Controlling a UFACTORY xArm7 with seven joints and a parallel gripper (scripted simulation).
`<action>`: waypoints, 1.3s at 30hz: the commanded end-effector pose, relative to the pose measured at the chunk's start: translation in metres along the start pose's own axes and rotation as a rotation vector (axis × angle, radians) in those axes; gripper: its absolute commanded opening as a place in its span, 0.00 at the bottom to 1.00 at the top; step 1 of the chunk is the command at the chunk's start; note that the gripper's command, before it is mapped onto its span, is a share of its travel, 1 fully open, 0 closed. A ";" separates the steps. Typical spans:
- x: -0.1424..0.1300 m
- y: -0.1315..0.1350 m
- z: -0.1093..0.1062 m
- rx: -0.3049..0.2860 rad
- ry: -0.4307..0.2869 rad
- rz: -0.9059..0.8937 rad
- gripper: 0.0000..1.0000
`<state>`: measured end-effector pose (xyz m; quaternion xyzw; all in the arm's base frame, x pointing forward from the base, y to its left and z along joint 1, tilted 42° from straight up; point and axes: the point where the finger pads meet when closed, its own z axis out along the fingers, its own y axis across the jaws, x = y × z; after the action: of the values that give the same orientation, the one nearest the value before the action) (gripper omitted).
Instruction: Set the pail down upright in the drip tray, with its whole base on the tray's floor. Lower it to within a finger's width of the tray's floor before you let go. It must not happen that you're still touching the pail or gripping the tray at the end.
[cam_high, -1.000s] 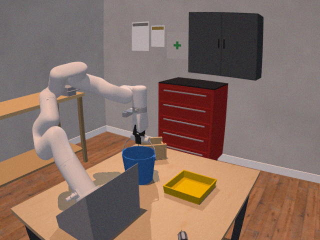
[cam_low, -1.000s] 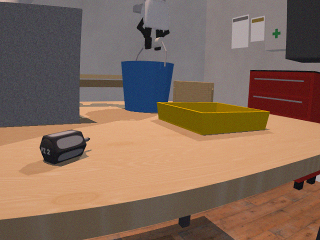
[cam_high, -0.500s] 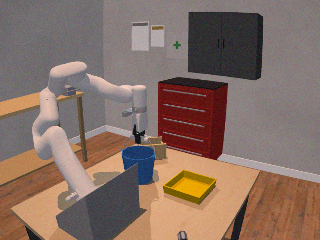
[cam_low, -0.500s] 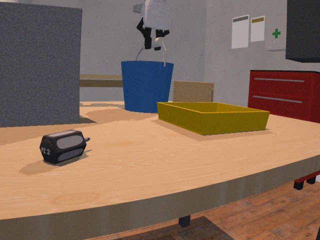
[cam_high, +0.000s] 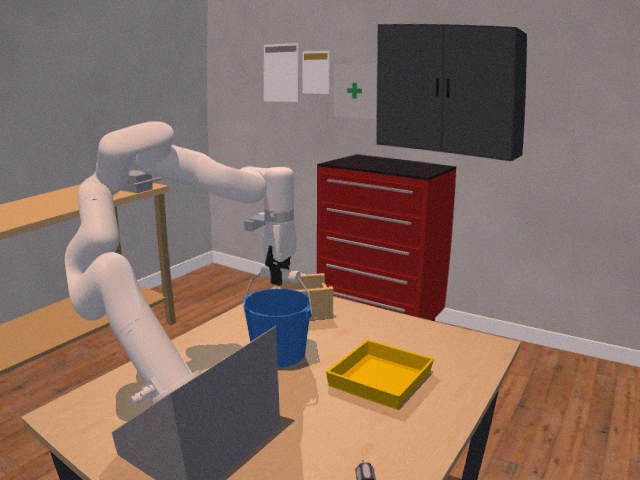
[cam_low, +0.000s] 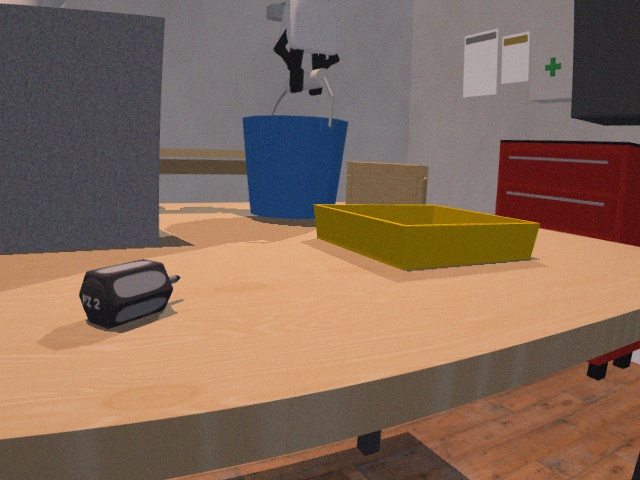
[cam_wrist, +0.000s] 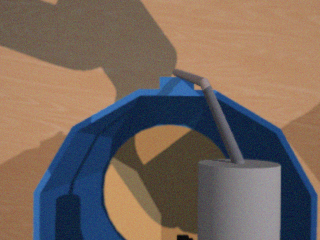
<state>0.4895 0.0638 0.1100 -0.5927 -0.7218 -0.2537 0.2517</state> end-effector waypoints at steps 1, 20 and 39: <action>-0.001 0.001 -0.007 -0.005 -0.002 0.000 0.00; -0.001 0.001 -0.035 -0.005 -0.002 0.000 0.00; -0.001 0.001 -0.065 -0.005 -0.002 0.000 0.00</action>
<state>0.4928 0.0265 0.1524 -0.5923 -0.7220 -0.2535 0.2524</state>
